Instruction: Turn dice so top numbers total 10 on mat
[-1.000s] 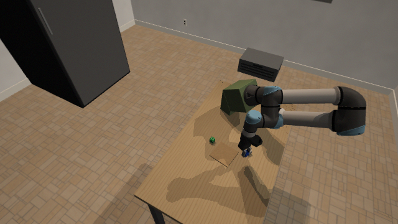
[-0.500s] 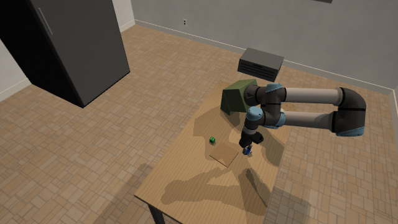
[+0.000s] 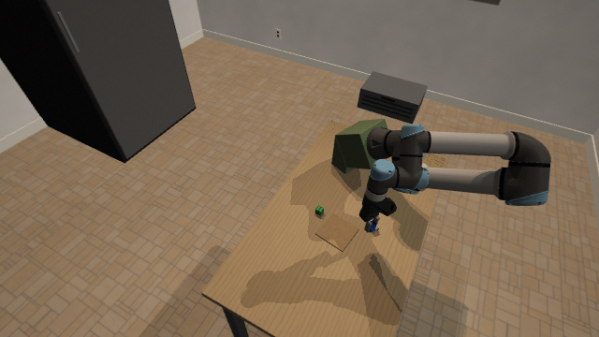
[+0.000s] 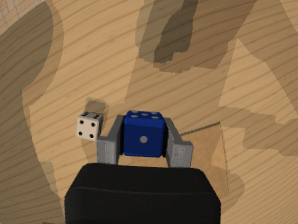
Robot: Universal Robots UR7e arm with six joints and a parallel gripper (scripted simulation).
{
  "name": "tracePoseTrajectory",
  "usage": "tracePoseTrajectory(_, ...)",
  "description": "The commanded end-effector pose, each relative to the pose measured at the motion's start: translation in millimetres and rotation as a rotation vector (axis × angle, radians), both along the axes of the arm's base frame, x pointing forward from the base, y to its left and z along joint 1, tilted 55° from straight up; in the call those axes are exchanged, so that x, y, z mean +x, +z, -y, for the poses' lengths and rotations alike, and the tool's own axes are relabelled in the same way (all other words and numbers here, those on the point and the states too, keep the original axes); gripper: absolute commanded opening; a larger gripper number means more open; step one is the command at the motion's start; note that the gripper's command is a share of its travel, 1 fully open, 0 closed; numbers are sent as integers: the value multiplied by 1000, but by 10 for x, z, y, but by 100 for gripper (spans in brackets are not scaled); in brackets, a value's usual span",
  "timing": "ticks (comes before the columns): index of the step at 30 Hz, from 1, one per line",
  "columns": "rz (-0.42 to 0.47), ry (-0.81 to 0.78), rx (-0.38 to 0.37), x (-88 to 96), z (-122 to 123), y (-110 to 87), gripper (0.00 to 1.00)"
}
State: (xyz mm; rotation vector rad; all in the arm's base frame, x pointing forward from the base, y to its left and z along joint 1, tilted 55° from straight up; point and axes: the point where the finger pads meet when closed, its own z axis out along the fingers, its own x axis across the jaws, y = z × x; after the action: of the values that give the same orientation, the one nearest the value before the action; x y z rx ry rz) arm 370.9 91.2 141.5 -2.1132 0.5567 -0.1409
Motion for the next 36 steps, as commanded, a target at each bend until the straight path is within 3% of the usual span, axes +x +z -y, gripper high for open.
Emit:
tracePoseTrajectory(1,45,34,-20,6,119,-124,57)
tracePoseTrajectory(6,149,112,-64,-13,367,-419,57)
tracePoseTrajectory(8,149,112,-64,-13,367,-419,57)
tracePoseTrajectory(14,285,216,-117,-95,650,-822,57)
tracePoseTrajectory(18,341,257,-137,-144,748,-988,57)
tracePoseTrajectory(36,357,269,-143,-159,774,-1037,57)
